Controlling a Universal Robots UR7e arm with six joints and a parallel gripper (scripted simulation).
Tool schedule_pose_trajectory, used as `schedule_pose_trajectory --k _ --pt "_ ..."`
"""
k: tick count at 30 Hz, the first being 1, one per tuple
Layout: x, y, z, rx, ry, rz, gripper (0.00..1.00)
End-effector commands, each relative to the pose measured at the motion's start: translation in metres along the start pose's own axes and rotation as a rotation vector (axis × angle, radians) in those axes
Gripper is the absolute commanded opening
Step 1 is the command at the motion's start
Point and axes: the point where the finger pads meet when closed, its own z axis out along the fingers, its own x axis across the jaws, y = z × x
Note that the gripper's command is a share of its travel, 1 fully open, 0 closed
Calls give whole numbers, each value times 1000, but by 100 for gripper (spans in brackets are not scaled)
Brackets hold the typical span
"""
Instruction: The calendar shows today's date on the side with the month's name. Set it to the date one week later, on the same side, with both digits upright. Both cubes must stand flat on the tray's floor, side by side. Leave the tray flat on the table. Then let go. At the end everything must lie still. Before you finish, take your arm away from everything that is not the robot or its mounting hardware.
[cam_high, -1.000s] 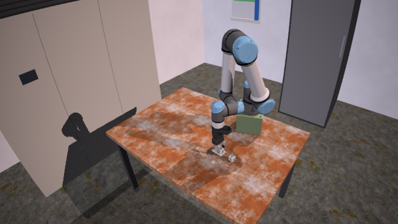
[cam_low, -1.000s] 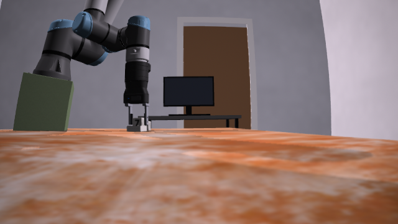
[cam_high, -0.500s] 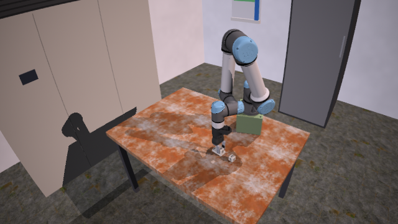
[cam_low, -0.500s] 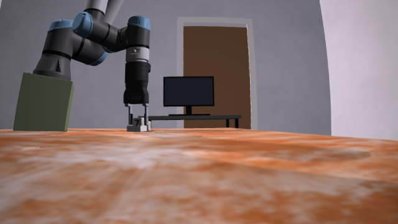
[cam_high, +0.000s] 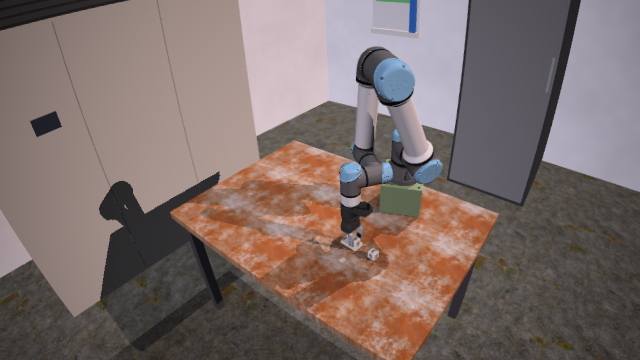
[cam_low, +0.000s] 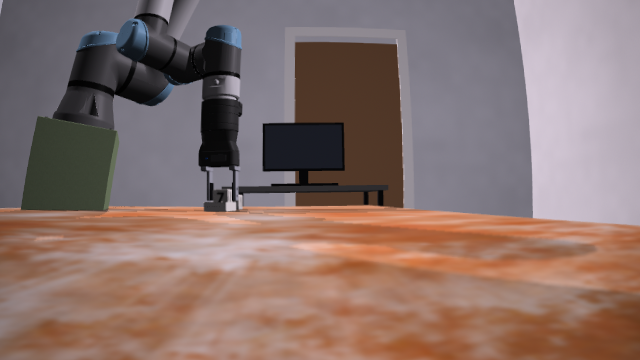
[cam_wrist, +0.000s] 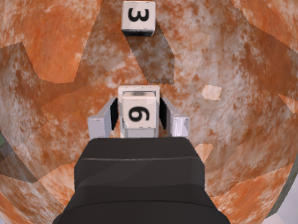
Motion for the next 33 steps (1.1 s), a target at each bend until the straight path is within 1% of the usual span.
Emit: schedule_pose_trajectory --k 1,2,33 --pt "0 0 0 0 1 0 90" --pt "0 0 0 0 1 0 60" --pt "0 0 0 0 1 0 60"
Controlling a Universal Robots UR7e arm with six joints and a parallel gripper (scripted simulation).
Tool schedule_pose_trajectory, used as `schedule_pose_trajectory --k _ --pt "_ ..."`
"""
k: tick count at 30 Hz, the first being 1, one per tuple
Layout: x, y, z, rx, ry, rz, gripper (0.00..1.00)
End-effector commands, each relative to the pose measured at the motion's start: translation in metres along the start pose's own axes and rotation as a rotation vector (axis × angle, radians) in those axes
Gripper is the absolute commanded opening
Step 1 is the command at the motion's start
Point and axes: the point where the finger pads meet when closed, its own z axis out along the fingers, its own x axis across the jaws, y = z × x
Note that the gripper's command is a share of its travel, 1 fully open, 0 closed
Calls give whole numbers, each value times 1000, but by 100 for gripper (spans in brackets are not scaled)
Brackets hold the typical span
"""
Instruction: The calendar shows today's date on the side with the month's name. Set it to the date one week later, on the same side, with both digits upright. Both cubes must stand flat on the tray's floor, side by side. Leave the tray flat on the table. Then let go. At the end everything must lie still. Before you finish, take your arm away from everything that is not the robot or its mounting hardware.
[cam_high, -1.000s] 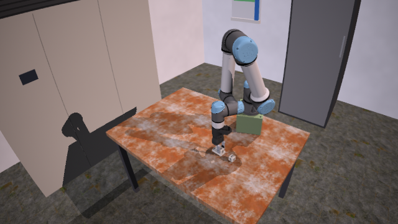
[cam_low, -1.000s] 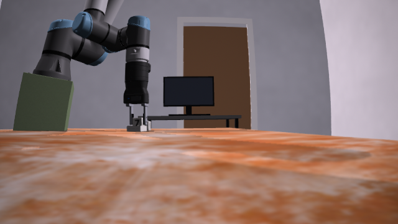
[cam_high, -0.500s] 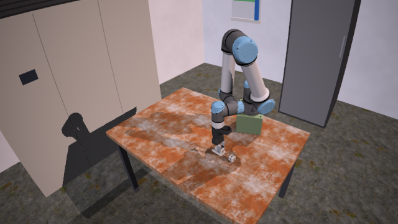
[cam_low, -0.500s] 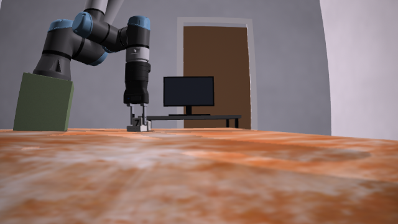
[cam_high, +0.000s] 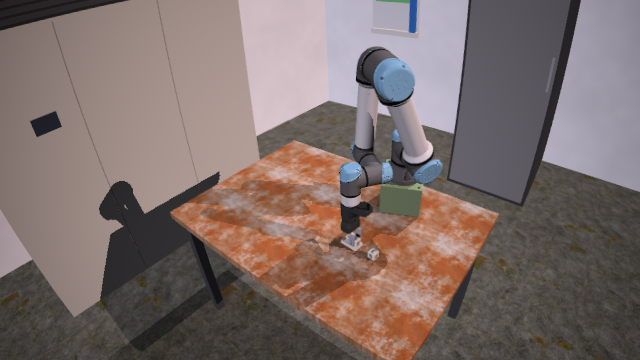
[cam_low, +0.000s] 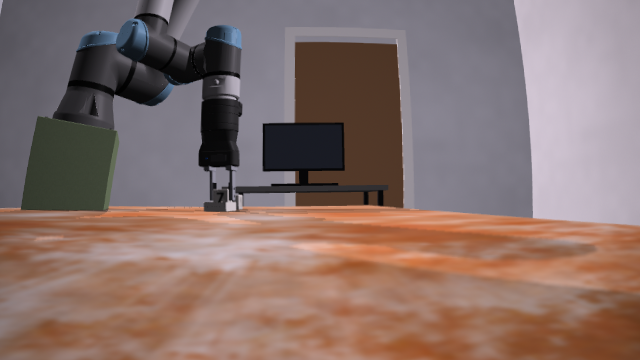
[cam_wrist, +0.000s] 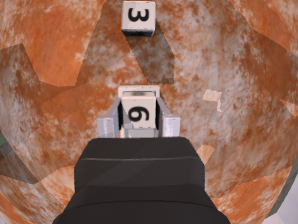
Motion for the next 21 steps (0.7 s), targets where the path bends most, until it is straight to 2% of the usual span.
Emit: schedule_pose_trajectory --k 1,15,21 --pt "0 0 0 0 1 0 60" --pt "0 0 -4 0 1 0 60" --pt "0 0 -12 0 1 0 60"
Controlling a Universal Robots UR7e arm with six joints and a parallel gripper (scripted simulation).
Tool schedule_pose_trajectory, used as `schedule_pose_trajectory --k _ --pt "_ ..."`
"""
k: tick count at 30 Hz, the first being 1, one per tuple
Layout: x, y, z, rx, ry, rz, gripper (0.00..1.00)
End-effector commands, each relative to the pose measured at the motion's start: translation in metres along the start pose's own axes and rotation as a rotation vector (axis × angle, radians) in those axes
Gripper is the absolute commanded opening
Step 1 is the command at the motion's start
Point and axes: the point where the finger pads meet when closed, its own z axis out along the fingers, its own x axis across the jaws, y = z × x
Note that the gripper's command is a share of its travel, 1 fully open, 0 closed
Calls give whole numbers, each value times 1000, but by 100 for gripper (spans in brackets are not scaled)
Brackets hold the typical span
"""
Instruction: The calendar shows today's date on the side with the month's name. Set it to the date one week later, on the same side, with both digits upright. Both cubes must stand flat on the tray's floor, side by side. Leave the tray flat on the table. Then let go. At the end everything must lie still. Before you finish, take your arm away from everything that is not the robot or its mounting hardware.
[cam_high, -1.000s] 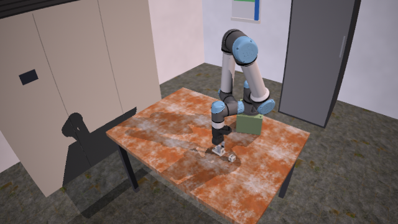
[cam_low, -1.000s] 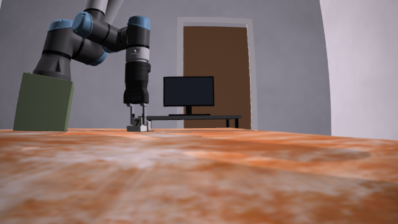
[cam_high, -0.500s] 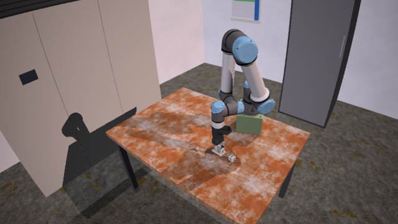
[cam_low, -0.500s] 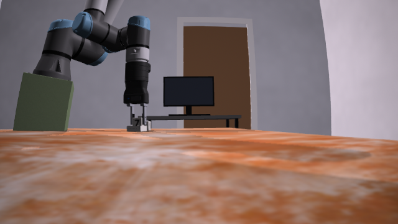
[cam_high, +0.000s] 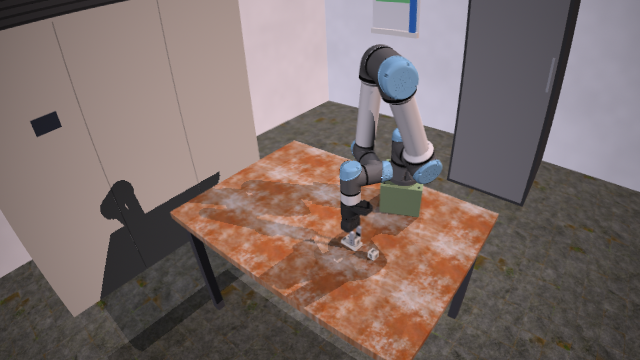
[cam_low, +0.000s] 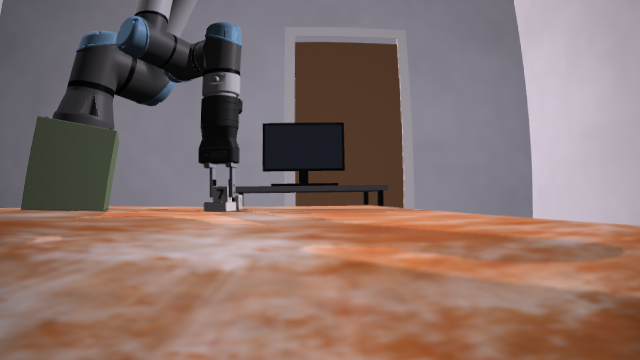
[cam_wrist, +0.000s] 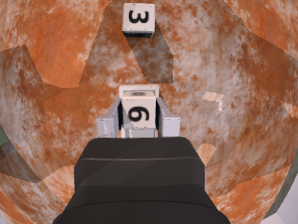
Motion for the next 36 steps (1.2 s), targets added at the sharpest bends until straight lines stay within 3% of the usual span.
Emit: schedule_pose_trajectory --k 1,36 --pt "0 0 -8 -1 2 0 60" --pt "0 0 -85 -1 2 0 60"
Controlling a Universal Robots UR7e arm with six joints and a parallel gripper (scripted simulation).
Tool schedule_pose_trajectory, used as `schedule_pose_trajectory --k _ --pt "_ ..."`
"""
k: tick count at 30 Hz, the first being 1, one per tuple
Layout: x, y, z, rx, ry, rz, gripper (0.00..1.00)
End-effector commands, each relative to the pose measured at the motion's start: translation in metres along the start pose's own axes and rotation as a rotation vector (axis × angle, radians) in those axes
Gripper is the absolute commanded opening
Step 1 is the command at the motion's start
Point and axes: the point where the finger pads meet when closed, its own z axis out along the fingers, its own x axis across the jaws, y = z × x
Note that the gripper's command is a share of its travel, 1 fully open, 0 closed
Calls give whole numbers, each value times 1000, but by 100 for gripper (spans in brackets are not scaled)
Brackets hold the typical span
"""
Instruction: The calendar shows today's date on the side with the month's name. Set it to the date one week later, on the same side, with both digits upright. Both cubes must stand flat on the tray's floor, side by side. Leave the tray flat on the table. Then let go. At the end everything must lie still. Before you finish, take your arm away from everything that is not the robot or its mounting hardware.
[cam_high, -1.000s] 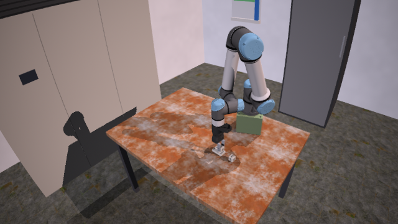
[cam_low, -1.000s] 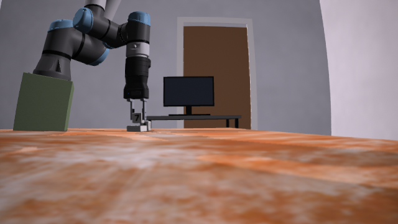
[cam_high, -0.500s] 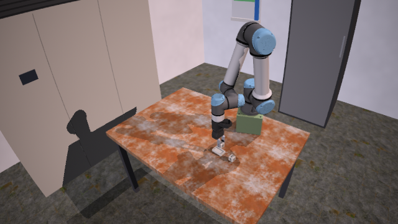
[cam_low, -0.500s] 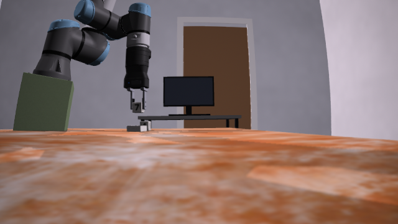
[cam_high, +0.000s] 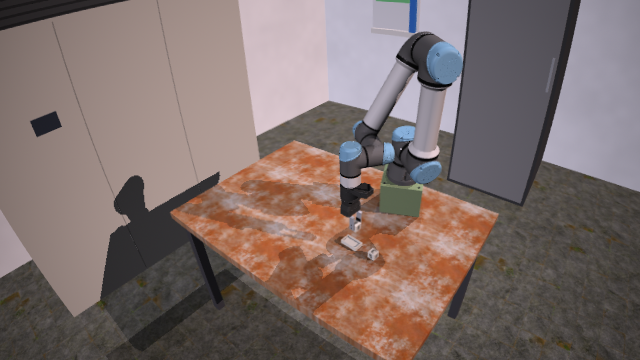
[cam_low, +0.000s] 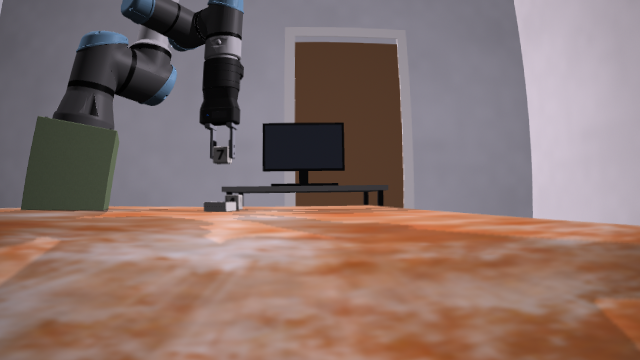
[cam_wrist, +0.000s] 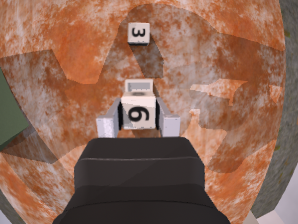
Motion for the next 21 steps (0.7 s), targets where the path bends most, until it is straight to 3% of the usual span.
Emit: schedule_pose_trajectory --k 1,21 --pt "0 0 -10 0 1 0 60" --pt "0 0 -17 0 1 0 60"
